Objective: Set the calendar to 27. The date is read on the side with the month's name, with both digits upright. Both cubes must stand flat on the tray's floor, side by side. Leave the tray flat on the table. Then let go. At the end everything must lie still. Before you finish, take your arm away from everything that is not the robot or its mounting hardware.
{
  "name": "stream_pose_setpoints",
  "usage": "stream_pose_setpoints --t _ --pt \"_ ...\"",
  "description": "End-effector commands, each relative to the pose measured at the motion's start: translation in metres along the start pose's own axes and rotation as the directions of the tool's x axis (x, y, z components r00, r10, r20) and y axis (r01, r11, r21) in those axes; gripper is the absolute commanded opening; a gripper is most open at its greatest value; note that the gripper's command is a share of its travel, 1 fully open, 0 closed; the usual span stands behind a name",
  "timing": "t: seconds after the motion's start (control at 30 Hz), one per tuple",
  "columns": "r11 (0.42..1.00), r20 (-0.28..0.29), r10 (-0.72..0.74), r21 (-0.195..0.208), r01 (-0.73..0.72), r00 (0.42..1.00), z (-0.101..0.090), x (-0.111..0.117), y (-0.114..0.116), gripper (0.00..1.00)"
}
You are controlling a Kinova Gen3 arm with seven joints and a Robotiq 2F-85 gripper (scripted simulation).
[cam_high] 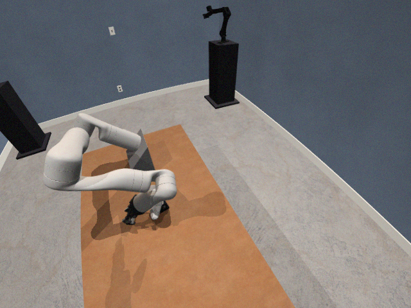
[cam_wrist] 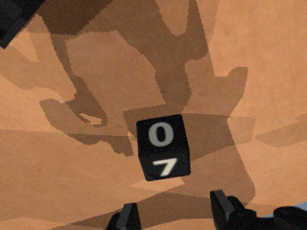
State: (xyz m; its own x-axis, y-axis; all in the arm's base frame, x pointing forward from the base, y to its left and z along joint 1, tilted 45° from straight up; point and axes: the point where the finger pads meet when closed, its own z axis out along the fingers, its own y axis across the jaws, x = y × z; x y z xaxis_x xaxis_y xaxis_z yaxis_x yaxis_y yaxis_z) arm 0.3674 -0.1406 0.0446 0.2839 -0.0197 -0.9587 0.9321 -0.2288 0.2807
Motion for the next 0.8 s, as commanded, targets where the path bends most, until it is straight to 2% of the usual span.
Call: stream_pose_setpoints --t 0.0,0.77 --pt "1.0 0.003 -0.003 0.002 0.003 1.0 0.004 0.004 -0.001 0.48" --pt "1.0 0.003 -0.003 0.002 0.003 1.0 0.03 0.029 -0.001 0.48"
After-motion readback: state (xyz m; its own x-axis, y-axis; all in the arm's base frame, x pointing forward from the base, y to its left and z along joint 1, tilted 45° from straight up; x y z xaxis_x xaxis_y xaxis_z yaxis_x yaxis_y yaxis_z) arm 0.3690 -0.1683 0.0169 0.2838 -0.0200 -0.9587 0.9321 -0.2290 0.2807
